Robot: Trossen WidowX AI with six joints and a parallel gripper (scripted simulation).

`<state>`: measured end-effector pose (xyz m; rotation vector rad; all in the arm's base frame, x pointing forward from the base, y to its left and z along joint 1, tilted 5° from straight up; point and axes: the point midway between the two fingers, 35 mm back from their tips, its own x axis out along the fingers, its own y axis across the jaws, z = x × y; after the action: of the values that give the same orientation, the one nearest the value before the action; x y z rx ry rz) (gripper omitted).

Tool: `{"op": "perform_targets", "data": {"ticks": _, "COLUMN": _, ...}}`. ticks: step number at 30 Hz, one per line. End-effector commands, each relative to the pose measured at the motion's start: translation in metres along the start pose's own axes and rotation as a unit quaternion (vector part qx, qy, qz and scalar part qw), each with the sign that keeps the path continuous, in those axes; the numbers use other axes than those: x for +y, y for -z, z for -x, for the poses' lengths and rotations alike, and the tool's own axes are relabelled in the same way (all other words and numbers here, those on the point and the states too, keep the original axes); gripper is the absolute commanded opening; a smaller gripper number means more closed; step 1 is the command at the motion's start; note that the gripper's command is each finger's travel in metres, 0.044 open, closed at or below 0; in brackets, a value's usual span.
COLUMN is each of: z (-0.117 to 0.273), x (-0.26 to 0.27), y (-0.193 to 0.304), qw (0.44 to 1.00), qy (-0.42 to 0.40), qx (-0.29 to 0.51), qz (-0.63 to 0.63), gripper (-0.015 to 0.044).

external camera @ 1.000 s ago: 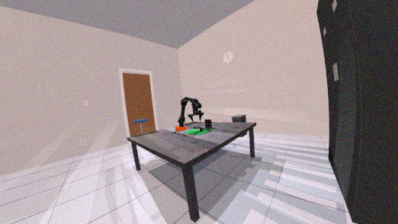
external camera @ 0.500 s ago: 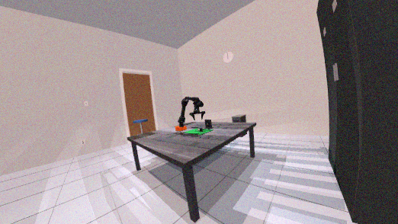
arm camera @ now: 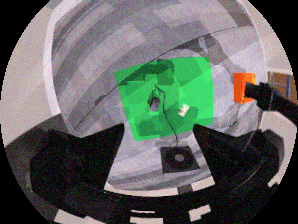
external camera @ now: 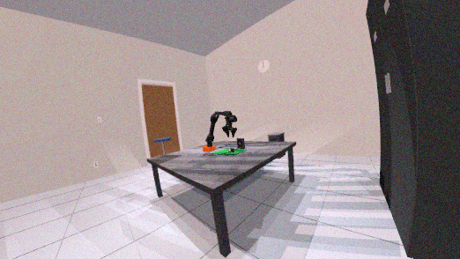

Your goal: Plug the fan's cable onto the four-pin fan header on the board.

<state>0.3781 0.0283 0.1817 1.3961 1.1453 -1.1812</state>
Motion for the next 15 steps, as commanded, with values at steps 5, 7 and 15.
{"op": "perform_targets", "data": {"ticks": 5, "z": 0.004, "x": 0.004, "y": 0.01, "qw": 0.984, "qy": 0.0, "qx": -0.007, "qz": -0.178, "gripper": 0.044}}
{"op": "perform_targets", "data": {"ticks": 7, "z": 0.004, "x": 0.004, "y": 0.01, "qw": 0.984, "qy": 0.0, "qx": -0.007, "qz": -0.178, "gripper": 0.044}}
{"op": "perform_targets", "data": {"ticks": 15, "z": -0.009, "x": 0.006, "y": 0.011, "qw": 0.984, "qy": 0.0, "qx": -0.007, "qz": -0.178, "gripper": 0.044}}
